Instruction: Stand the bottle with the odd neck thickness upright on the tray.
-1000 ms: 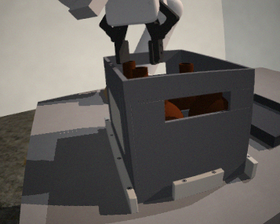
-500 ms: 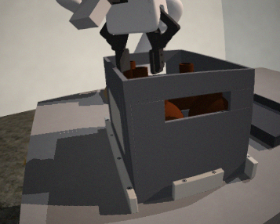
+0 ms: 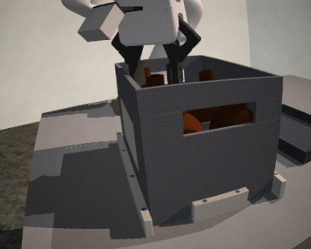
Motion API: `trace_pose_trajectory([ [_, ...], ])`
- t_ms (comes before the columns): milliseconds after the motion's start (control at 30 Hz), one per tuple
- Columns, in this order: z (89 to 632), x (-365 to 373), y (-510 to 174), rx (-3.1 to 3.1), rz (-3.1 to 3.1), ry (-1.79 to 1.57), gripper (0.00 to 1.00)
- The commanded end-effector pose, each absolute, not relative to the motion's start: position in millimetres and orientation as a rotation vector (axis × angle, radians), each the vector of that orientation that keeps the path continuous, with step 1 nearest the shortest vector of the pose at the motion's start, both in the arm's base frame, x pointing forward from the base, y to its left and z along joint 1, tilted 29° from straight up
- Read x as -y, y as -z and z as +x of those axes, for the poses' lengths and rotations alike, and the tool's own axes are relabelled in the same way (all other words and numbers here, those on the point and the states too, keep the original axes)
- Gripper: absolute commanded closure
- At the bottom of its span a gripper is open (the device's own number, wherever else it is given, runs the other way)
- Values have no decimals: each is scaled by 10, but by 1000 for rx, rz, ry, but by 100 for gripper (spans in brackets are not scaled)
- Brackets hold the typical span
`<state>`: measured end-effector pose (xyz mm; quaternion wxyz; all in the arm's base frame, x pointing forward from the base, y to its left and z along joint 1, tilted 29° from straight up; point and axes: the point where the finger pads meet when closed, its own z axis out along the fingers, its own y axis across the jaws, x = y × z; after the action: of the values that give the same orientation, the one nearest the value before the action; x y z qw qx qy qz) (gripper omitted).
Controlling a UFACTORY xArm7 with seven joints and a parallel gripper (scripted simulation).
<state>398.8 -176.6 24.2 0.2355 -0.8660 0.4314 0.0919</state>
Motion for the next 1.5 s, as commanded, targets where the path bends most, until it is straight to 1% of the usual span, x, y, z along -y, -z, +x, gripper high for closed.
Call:
trace_pose_trajectory([
  [0,3994,1772,-243,-1185,-2376,-247,35],
  [700,3995,1765,-231,-1185,-2376,-247,35],
  [733,3995,1765,-231,-1185,-2376,-247,100],
  [1467,3995,1765,-231,-1185,-2376,-247,100],
])
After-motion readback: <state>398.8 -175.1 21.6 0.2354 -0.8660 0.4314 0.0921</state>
